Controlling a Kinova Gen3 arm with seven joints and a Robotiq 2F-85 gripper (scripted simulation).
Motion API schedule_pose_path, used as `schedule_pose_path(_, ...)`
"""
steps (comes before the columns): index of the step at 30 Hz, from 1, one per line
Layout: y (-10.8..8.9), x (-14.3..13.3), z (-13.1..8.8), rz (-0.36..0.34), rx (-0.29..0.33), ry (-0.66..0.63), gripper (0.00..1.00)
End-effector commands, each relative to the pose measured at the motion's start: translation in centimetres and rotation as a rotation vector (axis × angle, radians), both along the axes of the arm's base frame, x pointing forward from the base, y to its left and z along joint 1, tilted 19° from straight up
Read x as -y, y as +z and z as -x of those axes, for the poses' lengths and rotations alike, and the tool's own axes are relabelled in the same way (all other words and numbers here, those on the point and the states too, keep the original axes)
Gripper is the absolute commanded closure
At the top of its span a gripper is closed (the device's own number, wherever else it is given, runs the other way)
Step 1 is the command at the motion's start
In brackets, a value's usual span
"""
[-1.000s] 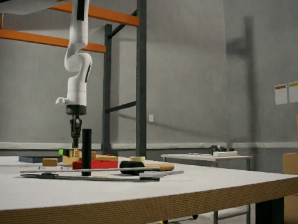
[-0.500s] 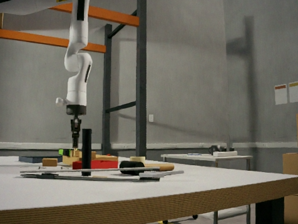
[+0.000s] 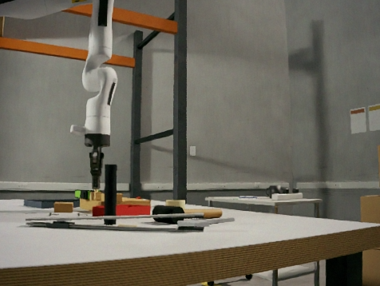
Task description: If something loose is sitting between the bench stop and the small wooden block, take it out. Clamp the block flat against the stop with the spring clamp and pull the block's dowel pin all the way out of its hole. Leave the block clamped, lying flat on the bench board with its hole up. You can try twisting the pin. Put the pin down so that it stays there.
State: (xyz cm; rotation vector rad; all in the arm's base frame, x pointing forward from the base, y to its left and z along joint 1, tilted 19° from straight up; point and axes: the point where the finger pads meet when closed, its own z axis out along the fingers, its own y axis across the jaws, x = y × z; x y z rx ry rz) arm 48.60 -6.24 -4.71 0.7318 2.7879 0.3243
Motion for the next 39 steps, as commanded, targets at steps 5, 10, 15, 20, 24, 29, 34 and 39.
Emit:
schedule_pose_path(5, 0.11, 0.06, -0.06, -0.017, -0.008, -0.062, 0.9)
schedule_pose_path(10, 0.12, 0.06, -0.06, -0.032, -0.015, -0.111, 0.9)
schedule_pose_path(15, 0.12, 0.06, -0.05, -0.044, -0.022, -0.151, 0.9)
schedule_pose_path(20, 0.13, 0.07, -0.05, -0.056, -0.028, -0.192, 0.9)
schedule_pose_path(24, 0.14, 0.07, -0.05, -0.069, -0.035, -0.234, 0.9)
schedule_pose_path(29, 0.18, 0.07, -0.04, -0.069, -0.035, -0.232, 0.9)
schedule_pose_path(34, 0.18, 0.07, -0.04, -0.059, -0.029, -0.2, 0.9)
schedule_pose_path(39, 0.19, 0.07, -0.03, -0.043, -0.021, -0.148, 0.9)
